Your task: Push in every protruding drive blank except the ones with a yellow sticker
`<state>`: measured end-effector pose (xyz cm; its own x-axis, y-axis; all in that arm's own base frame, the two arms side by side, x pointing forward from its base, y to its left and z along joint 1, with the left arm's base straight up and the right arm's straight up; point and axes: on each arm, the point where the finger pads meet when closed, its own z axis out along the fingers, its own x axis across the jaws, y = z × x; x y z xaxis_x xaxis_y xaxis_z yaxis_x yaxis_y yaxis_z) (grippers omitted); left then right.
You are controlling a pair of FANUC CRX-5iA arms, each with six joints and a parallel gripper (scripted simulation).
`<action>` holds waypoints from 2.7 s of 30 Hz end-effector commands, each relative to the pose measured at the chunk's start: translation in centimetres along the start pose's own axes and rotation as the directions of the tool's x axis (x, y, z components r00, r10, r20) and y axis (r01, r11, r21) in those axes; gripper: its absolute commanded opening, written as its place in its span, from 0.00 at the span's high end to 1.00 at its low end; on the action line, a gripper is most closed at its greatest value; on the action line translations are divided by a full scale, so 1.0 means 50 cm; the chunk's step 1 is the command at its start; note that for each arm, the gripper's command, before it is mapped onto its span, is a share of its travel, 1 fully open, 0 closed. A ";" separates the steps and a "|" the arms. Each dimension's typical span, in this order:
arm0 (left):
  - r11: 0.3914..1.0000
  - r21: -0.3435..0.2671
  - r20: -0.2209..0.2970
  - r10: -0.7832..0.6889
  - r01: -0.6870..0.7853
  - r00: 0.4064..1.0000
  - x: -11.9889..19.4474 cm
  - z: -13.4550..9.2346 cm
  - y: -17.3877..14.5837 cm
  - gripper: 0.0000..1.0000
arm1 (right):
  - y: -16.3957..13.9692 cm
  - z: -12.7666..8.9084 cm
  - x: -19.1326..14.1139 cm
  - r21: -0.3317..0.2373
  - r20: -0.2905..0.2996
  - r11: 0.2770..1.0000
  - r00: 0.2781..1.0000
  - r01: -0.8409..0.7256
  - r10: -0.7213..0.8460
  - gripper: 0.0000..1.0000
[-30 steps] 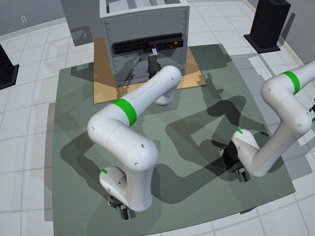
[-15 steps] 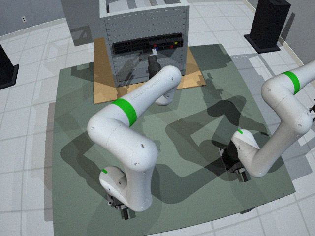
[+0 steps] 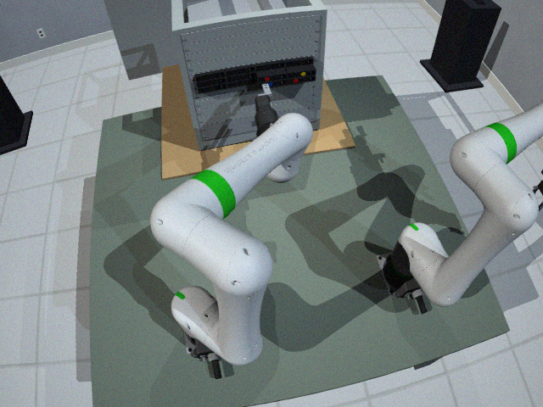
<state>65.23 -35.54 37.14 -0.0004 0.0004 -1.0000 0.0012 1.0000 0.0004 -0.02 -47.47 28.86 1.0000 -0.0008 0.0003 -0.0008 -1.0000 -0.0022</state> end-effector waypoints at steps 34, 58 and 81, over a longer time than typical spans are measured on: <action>1.000 0.000 0.002 -0.001 0.001 1.000 -0.003 0.002 -0.023 0.00 | 0.001 -0.002 0.000 -0.002 0.000 1.000 1.000 0.000 0.000 0.00; 1.000 0.000 0.002 -0.001 0.001 1.000 -0.003 0.015 -0.204 0.00 | 0.001 -0.002 0.000 -0.002 0.000 1.000 1.000 0.000 0.000 0.00; 1.000 0.000 0.002 -0.001 0.001 1.000 -0.003 0.015 -0.207 0.00 | 0.001 -0.002 0.000 -0.002 0.000 1.000 1.000 0.000 0.000 0.00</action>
<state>65.96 -45.88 37.11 -0.0004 0.0004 -1.0000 0.0012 1.0000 0.0004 -0.02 -47.47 28.86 1.0000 -0.0008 0.0003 -0.0008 -1.0000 -0.0022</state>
